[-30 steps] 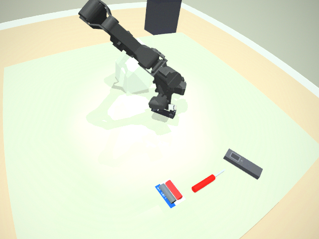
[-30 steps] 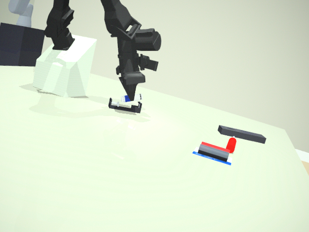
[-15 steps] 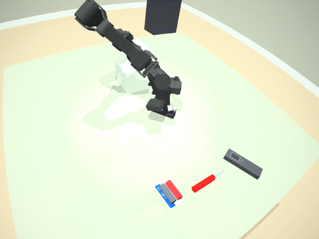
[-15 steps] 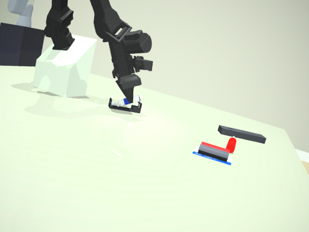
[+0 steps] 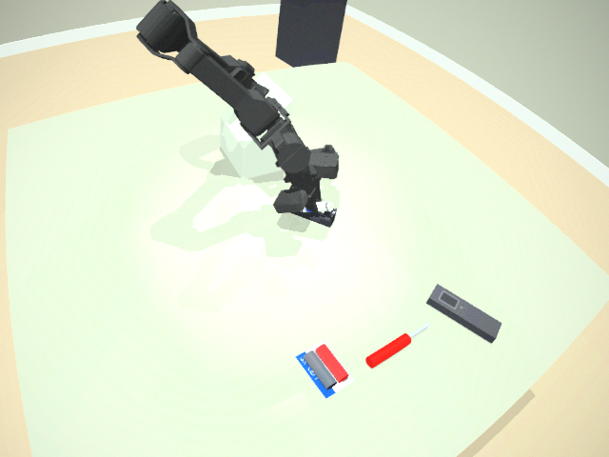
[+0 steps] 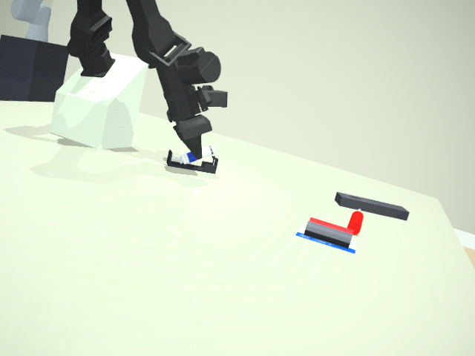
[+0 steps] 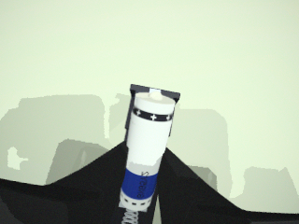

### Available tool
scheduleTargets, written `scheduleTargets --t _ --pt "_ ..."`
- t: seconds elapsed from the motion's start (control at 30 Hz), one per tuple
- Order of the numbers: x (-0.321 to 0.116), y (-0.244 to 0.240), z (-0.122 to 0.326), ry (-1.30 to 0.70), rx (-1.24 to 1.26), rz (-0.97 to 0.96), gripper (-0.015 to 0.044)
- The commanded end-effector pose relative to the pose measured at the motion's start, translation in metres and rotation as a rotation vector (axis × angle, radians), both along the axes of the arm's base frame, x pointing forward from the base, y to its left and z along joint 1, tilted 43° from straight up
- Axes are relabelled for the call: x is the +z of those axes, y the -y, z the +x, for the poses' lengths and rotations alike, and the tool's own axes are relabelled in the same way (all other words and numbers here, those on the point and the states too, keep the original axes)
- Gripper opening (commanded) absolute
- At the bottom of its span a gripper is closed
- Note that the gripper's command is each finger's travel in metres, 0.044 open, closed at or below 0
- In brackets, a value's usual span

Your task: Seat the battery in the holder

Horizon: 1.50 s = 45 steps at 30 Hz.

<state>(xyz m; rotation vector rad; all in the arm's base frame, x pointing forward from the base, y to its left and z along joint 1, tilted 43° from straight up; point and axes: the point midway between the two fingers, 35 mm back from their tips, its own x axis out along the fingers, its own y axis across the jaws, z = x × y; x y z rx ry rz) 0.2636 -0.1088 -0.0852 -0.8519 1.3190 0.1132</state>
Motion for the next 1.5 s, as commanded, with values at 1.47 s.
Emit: scheduleTargets --t 1.47 --pt "-0.004 0.005 -0.013 -0.124 -0.078 -0.027 0.0065"
